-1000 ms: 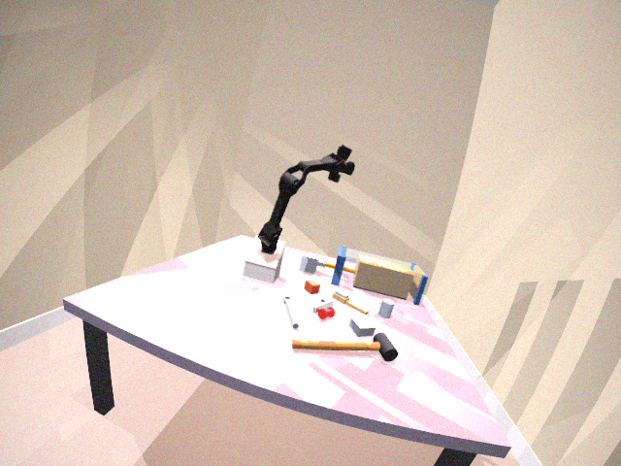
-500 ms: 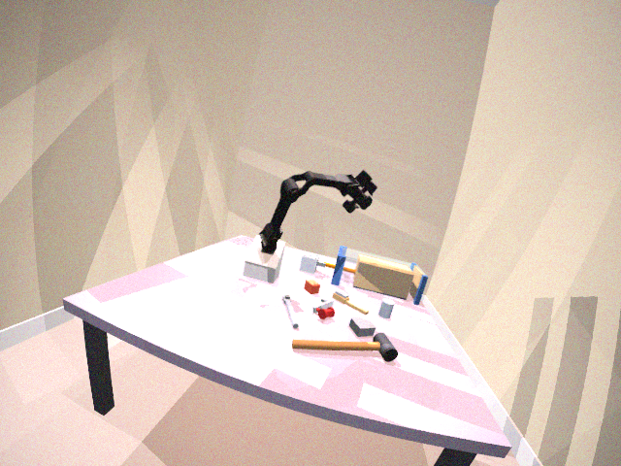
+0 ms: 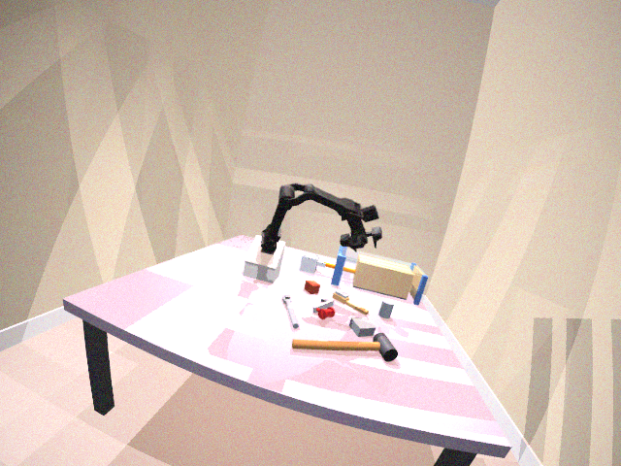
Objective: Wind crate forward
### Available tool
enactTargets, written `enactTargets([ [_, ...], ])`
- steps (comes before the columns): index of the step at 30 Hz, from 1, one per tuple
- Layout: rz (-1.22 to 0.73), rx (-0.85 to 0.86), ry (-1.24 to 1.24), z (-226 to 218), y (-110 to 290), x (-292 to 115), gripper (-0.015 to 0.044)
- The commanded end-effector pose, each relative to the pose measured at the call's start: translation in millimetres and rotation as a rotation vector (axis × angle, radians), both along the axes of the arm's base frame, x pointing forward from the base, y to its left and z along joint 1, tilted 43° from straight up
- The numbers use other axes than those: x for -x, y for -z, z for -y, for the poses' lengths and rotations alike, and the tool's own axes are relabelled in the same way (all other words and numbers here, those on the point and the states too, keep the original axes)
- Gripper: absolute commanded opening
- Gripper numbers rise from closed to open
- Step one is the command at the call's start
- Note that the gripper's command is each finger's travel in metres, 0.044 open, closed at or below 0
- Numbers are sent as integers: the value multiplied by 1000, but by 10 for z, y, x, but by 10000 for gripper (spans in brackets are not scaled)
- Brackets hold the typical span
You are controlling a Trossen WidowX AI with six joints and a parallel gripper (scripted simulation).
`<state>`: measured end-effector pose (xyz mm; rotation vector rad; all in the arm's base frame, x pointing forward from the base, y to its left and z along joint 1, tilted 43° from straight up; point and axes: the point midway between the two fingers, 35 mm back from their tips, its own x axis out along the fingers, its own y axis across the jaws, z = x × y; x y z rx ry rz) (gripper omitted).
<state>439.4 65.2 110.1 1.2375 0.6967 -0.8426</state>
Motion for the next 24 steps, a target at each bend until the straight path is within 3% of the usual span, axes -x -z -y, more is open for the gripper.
enactTargets([
  [1,-40,86,221,740,40,198,440],
  [13,-180,341,779,2378,60,1248,440],
  [24,-189,355,806,2521,149,1287,440],
])
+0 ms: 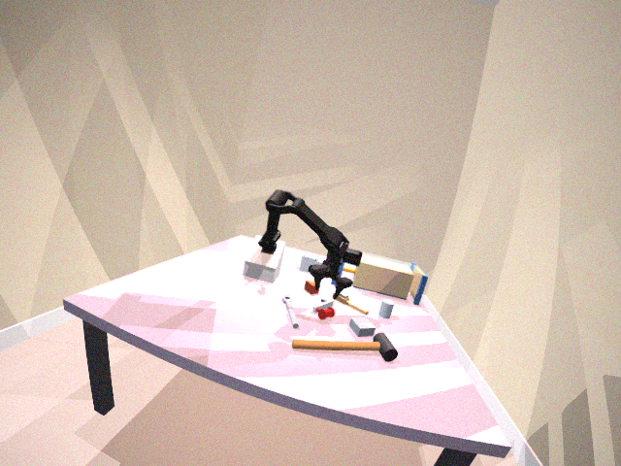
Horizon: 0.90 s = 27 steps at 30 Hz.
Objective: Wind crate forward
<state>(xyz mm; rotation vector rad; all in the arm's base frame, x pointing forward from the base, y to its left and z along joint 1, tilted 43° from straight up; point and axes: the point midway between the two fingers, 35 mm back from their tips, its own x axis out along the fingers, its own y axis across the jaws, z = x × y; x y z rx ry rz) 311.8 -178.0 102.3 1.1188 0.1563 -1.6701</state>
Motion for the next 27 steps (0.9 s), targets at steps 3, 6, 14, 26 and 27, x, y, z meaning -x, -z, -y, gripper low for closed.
enactTargets([
  [3,-6,7,11,186,190,-22,440],
  [6,-5,8,12,276,302,-46,440],
  [14,-5,8,12,306,338,-53,440],
  [26,-5,9,12,400,435,-51,440],
  [27,-5,9,12,400,435,-51,440],
])
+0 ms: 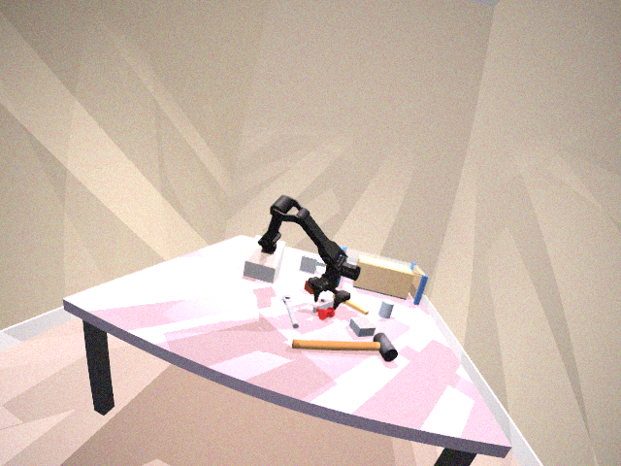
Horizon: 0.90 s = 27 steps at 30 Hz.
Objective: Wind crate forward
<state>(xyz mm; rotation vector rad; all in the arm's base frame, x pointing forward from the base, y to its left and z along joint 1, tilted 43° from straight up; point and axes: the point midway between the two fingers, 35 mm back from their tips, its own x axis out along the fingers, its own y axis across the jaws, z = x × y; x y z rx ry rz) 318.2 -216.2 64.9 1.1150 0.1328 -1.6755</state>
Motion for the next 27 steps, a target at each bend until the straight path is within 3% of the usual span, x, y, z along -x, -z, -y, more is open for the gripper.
enactTargets([
  [1,-11,-7,0,18,61,13,440],
  [3,-11,-7,0,18,61,13,440],
  [18,-3,-1,1,8,17,6,46],
  [27,-3,-1,1,8,17,6,0],
])
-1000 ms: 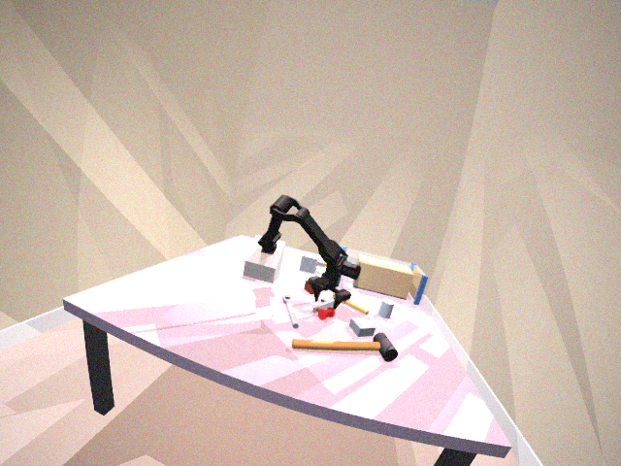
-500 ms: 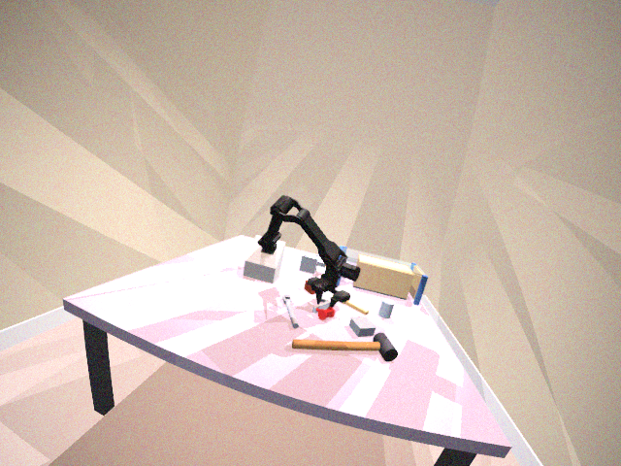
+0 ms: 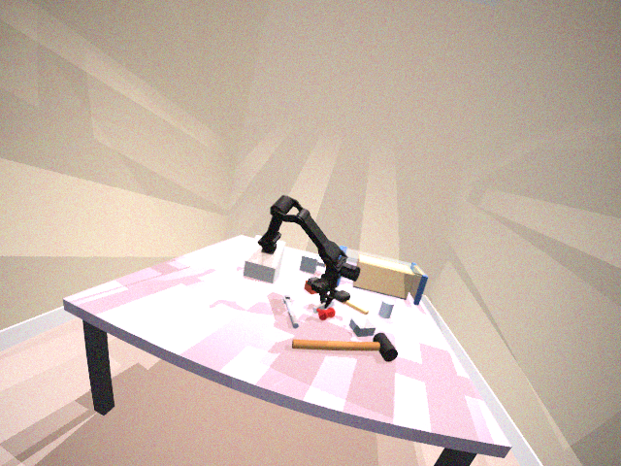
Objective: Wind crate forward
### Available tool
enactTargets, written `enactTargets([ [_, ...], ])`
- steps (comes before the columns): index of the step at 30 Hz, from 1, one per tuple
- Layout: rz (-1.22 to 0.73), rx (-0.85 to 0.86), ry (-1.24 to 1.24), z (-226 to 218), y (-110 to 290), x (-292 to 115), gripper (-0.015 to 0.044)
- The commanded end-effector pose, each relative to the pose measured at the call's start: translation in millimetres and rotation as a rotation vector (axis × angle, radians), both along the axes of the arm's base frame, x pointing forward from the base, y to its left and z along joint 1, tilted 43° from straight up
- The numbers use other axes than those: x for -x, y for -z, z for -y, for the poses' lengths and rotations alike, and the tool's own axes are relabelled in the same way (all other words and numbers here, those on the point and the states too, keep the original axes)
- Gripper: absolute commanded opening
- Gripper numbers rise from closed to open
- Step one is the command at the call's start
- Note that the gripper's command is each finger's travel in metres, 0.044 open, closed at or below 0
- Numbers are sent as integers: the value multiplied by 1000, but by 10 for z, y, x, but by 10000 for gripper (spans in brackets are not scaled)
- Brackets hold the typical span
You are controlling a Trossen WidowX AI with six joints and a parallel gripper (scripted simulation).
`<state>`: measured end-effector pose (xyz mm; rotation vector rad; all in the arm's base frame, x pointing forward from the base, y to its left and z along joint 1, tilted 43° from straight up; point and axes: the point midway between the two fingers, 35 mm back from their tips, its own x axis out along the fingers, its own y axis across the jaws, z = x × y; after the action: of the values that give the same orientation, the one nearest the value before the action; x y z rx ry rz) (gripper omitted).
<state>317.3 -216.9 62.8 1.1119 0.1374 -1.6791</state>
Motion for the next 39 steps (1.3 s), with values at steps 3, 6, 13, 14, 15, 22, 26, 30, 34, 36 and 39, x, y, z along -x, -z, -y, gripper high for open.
enactTargets([
  [3,3,1,0,1,-4,-3,0],
  [6,3,-3,1,-57,-57,-26,0],
  [13,0,-20,3,-708,-695,-107,0],
  [14,0,-20,3,-769,-761,-99,0],
  [15,-1,-19,3,-831,-829,-88,0],
  [22,-3,-13,3,-1081,-1120,-10,0],
  [26,-3,-13,3,-1081,-1120,-10,0],
  [30,-3,-13,3,-1081,-1120,-10,0],
  [34,-3,-13,3,-1081,-1120,-10,0],
  [36,-36,-19,-24,-1107,-1051,-18,0],
  [39,-144,-30,-144,-1275,-905,-32,0],
])
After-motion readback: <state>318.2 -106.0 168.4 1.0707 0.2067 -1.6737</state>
